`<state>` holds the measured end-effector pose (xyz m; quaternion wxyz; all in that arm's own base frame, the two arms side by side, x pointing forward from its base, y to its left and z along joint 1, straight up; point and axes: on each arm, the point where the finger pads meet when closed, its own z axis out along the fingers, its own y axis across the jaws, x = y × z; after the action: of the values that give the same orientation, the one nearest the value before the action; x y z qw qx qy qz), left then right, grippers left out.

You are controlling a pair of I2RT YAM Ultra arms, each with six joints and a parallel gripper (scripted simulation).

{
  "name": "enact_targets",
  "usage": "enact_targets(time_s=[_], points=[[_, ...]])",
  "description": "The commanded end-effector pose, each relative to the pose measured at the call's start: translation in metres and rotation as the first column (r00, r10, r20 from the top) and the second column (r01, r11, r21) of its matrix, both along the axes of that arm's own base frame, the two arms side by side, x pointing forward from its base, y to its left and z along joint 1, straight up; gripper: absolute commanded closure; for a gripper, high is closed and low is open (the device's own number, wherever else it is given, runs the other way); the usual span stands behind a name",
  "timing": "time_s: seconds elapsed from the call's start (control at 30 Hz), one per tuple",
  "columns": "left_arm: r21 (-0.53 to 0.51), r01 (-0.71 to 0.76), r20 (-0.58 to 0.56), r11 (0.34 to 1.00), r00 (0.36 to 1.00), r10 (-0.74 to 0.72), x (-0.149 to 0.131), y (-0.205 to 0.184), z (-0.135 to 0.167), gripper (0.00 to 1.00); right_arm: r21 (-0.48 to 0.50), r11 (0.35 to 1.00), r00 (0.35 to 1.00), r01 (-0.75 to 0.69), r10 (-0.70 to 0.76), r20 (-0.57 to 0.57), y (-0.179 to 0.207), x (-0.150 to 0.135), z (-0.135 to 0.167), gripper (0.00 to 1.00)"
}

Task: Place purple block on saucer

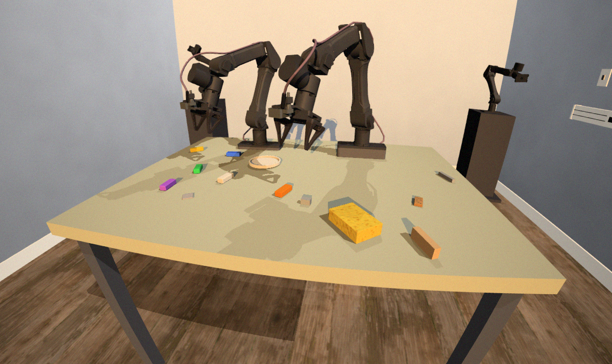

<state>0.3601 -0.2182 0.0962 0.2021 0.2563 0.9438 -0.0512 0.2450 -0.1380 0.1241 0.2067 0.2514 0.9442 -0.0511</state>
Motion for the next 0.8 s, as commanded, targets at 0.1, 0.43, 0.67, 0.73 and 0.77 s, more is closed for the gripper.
enact_targets(time_s=[0.1, 0.43, 0.67, 0.73, 0.77], points=[[-0.018, 0.001, 0.026, 1.000, 1.000, 0.000, 0.005, -0.005, 0.014, 0.00, -0.022, 0.991, 0.990, -0.134, 0.135, 0.040, 0.014, 0.041, 0.014, 0.00], [-0.018, 0.001, 0.026, 1.000, 1.000, 0.000, 0.005, -0.005, 0.014, 0.00, -0.019, 0.990, 0.990, -0.138, 0.138, 0.028, 0.017, 0.042, 0.013, 0.00], [-0.018, 0.001, 0.026, 1.000, 1.000, 0.000, 0.005, -0.005, 0.014, 0.00, -0.024, 0.986, 0.986, -0.164, 0.165, 0.031, 0.027, 0.050, 0.013, 0.00], [-0.018, 0.001, 0.026, 1.000, 1.000, 0.000, 0.005, -0.005, 0.014, 0.00, -0.023, 0.976, 0.975, -0.218, 0.219, 0.040, 0.044, 0.060, 0.014, 0.00], [-0.018, 0.001, 0.026, 1.000, 1.000, 0.000, 0.005, -0.005, 0.014, 0.00, -0.023, 0.967, 0.966, -0.254, 0.255, 0.041, 0.055, 0.065, 0.014, 0.00]])
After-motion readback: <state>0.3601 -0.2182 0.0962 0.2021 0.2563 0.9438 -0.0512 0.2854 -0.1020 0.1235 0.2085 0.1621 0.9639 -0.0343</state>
